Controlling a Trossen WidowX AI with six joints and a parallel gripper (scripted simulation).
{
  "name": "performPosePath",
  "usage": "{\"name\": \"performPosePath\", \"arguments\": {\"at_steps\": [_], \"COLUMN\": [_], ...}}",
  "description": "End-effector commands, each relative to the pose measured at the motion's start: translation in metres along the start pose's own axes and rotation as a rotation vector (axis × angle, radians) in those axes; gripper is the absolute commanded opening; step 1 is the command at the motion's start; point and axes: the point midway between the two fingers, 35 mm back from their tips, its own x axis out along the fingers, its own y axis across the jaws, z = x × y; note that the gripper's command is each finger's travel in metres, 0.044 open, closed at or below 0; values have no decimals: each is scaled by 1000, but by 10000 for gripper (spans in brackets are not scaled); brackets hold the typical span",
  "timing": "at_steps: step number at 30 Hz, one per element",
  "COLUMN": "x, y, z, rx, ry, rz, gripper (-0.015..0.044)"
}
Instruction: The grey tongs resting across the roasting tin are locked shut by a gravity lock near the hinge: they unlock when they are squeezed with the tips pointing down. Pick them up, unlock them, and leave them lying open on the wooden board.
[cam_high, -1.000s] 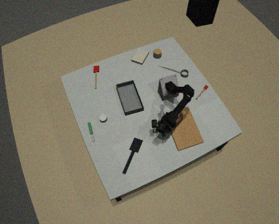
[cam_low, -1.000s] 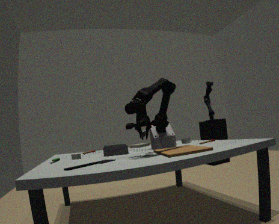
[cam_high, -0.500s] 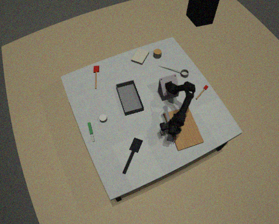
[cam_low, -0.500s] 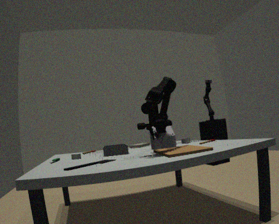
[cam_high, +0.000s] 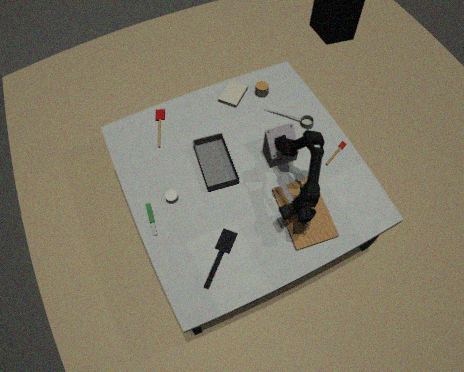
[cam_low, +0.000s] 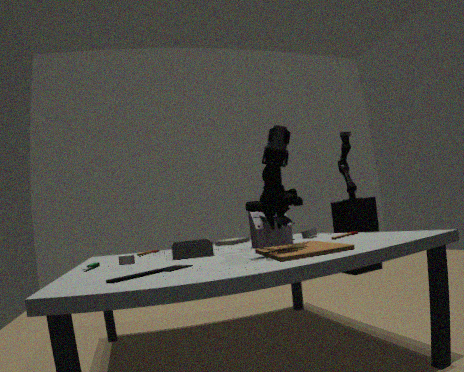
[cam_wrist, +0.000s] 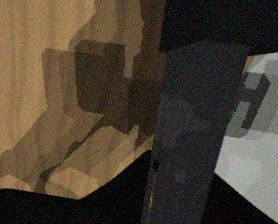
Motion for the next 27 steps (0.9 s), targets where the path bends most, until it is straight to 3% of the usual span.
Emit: {"name": "performPosePath", "arguments": {"at_steps": [1, 27], "x": [-5, -38], "y": [12, 92], "z": [3, 18], "rx": [-41, -333], "ry": [-13, -147], "rz": [-15, -45], "gripper": [-150, -150]}}
